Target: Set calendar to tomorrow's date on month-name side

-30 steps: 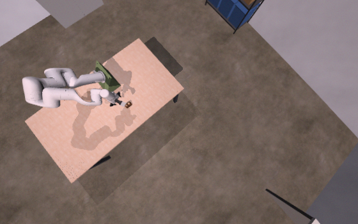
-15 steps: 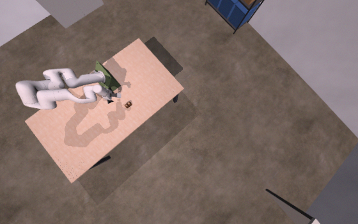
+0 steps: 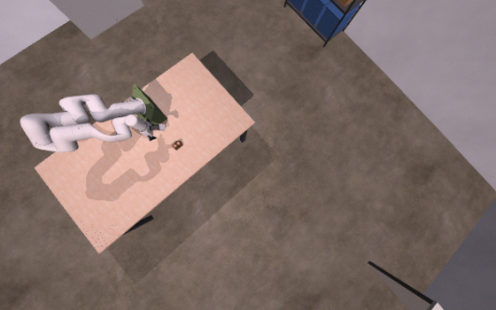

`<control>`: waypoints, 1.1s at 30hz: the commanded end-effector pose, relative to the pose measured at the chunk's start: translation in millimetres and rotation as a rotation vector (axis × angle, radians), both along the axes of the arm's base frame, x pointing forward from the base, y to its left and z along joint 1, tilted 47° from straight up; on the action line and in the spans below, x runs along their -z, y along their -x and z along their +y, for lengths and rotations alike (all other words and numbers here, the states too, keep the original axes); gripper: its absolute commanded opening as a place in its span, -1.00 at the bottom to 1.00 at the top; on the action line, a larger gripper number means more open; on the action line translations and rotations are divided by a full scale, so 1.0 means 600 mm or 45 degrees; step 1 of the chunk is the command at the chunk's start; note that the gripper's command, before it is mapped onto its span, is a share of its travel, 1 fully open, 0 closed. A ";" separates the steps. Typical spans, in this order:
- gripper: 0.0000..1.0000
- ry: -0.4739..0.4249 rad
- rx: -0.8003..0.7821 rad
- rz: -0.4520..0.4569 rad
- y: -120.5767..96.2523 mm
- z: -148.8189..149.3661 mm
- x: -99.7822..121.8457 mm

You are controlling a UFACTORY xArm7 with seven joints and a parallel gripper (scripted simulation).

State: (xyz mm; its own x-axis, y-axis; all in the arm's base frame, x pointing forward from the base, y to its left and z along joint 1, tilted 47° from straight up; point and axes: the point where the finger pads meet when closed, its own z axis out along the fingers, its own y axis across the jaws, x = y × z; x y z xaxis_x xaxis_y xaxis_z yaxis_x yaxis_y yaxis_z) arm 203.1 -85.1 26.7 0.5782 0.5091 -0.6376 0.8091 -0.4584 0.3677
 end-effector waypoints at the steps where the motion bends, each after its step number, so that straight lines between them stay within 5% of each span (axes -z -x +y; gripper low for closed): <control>1: 1.00 -0.001 -0.003 -0.001 0.002 -0.019 0.018; 33: 1.00 -0.001 -0.003 -0.001 0.013 -0.096 0.088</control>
State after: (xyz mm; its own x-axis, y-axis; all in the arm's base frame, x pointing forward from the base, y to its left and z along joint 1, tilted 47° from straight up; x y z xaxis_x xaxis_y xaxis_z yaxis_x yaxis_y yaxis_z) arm 194.5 -135.0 -17.2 0.5772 0.5090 -0.6386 0.8095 -0.4590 0.3660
